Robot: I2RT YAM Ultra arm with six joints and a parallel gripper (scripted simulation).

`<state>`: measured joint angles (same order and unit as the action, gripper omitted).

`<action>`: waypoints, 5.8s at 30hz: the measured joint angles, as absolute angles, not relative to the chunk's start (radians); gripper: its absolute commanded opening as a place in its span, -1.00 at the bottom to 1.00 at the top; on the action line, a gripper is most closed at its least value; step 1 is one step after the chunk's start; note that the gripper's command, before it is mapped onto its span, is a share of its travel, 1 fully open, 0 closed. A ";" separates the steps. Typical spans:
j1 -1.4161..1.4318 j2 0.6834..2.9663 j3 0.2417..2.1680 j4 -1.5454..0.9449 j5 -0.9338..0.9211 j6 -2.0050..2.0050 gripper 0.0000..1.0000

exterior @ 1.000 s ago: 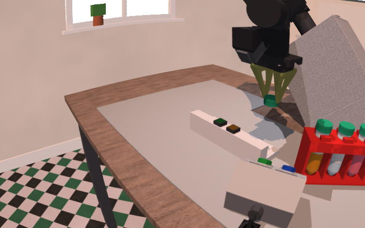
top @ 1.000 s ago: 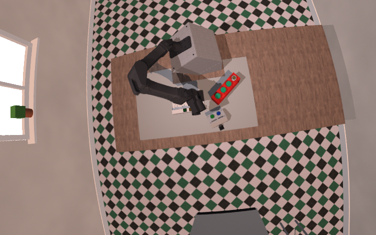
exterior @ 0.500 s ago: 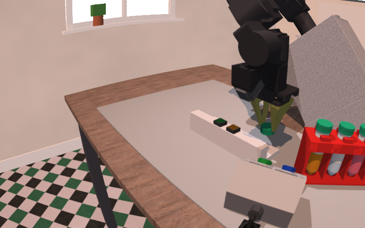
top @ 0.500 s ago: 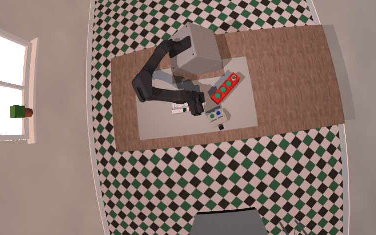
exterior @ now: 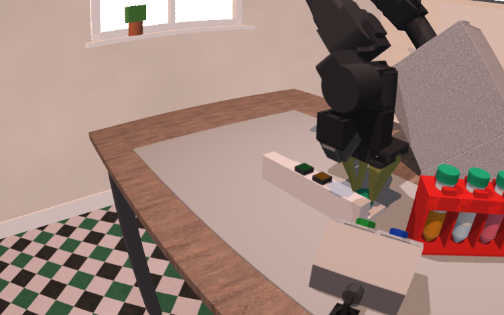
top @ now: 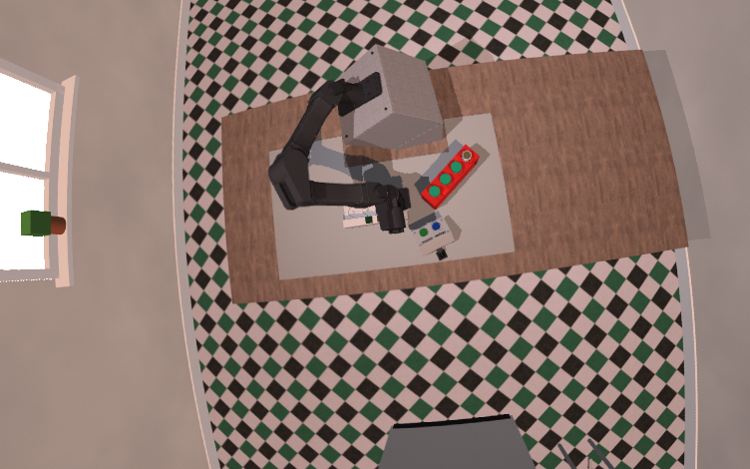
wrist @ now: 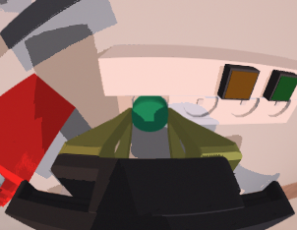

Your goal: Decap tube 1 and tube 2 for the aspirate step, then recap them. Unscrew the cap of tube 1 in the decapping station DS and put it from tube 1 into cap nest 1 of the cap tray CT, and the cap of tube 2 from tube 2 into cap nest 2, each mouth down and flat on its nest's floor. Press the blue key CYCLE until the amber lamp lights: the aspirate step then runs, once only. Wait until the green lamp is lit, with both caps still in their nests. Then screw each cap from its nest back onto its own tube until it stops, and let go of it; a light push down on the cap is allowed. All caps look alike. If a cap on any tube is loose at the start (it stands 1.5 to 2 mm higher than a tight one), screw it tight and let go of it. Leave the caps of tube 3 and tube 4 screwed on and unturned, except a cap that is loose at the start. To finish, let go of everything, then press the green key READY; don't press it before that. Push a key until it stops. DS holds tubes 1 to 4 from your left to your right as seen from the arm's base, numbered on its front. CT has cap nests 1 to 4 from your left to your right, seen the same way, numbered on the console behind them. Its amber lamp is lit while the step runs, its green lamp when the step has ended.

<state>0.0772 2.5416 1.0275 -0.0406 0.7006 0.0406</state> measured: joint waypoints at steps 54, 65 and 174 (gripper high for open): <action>0.058 2.567 1.037 0.003 0.701 0.006 -1.00; 0.057 2.568 1.035 0.009 0.701 0.004 -1.00; 0.841 2.841 1.455 -0.703 0.492 1.800 -0.02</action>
<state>0.8410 2.8414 1.4548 -0.7029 0.4919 1.8000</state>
